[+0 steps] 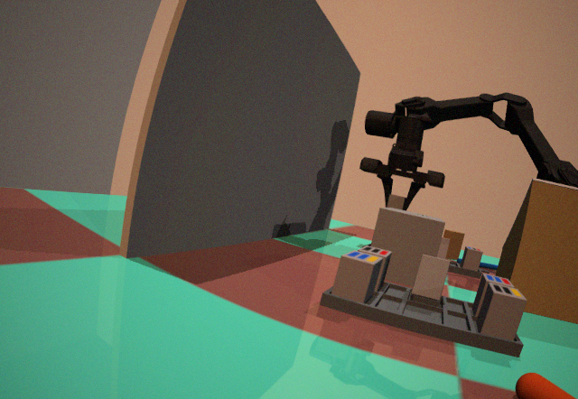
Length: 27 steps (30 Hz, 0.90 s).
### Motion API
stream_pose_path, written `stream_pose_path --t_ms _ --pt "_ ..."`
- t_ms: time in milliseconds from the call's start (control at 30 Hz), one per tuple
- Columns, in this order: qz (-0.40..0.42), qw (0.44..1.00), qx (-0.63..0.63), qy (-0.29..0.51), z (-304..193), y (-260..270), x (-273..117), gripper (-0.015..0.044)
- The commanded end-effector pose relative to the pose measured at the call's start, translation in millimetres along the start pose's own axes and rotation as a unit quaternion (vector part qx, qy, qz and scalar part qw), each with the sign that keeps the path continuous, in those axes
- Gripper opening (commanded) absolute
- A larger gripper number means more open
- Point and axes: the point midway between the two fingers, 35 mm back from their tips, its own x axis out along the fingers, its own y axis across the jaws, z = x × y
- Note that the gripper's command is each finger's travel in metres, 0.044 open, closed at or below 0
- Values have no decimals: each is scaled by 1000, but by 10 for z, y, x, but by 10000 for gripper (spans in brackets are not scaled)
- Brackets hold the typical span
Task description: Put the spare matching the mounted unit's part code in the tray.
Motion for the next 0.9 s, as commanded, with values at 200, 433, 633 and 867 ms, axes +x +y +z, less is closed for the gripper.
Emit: stream_pose_path --t_ms 200,433,633,867 --pt "0 1000 -3 -1 10 8 108 0" --pt "0 1000 -3 -1 7 12 174 0" --pt "0 1000 -3 0 4 17 231 0" --pt "0 1000 -3 0 1 25 297 0"
